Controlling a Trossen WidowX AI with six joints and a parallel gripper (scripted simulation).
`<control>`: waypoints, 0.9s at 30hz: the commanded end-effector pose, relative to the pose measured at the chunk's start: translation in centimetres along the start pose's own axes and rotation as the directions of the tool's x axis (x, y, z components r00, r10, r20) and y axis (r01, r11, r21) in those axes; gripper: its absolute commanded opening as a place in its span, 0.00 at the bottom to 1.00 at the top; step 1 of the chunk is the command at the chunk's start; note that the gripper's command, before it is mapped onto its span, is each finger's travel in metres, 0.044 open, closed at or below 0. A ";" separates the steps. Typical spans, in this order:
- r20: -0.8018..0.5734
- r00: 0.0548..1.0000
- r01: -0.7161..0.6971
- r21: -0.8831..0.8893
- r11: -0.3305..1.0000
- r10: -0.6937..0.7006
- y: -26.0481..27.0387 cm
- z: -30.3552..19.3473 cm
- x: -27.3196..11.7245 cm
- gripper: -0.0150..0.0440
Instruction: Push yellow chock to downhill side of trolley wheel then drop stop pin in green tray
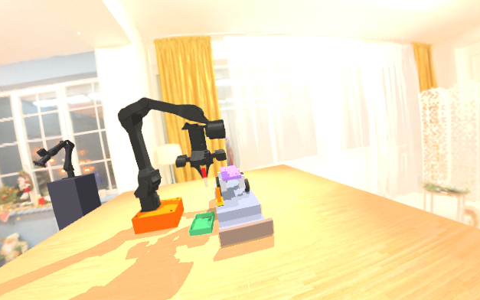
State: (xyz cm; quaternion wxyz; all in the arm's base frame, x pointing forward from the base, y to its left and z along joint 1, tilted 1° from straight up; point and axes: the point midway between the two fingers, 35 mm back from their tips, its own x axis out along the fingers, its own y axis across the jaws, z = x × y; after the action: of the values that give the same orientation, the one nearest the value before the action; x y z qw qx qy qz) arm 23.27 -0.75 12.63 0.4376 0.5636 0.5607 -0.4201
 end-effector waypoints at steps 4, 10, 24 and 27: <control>0.004 1.000 -0.001 -0.002 1.000 0.001 -0.1 2.7 -0.4 0.25; 0.006 1.000 -0.001 -0.002 1.000 0.001 -0.2 5.0 -0.7 0.25; 0.010 1.000 -0.001 -0.002 1.000 0.001 -0.3 9.9 -1.7 0.25; 0.011 1.000 -0.001 0.003 1.000 0.001 -0.3 9.9 -1.7 0.25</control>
State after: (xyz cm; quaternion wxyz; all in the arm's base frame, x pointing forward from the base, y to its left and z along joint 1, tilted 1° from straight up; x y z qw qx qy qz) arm 23.07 -10.54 11.49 0.4378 0.5629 0.5587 -0.4235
